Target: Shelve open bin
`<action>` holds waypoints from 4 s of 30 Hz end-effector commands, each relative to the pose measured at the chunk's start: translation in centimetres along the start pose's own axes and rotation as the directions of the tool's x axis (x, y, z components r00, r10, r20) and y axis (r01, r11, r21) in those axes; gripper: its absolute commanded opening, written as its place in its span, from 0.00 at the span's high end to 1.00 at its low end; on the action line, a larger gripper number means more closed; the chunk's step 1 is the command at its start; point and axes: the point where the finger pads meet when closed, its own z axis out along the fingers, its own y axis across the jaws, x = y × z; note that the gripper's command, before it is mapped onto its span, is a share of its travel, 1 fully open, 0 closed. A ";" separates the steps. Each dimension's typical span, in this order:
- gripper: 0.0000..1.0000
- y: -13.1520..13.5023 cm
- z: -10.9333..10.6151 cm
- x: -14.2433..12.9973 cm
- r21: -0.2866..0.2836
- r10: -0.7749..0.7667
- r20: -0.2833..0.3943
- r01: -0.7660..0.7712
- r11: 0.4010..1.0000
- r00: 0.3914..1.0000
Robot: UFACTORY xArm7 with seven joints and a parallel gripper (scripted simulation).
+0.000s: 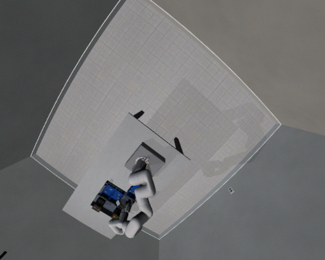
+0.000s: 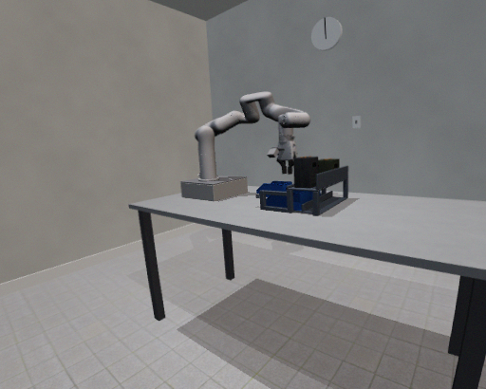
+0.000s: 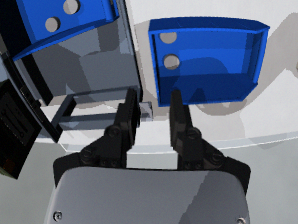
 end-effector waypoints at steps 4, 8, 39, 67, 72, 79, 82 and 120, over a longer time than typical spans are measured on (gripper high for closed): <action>0.67 -0.1 -0.2 0.0 0.007 -0.114 0.007 0.114 0.993 0.993; 0.67 -0.1 -0.2 0.0 0.007 -0.114 0.007 0.114 0.993 0.993; 0.67 0.1 -0.2 0.2 0.007 -0.129 0.007 0.129 0.992 0.992; 0.67 0.0 1.8 0.1 0.007 -0.129 0.007 0.129 0.992 0.992; 0.67 0.0 1.8 0.1 0.007 -0.129 0.007 0.129 0.992 0.992; 0.67 0.0 1.8 0.1 0.007 -0.129 0.007 0.129 0.992 0.992; 0.67 0.0 2.4 0.1 0.007 -0.129 0.007 0.129 0.992 0.992; 0.67 0.0 4.8 0.1 0.007 -0.129 0.007 0.129 0.992 0.992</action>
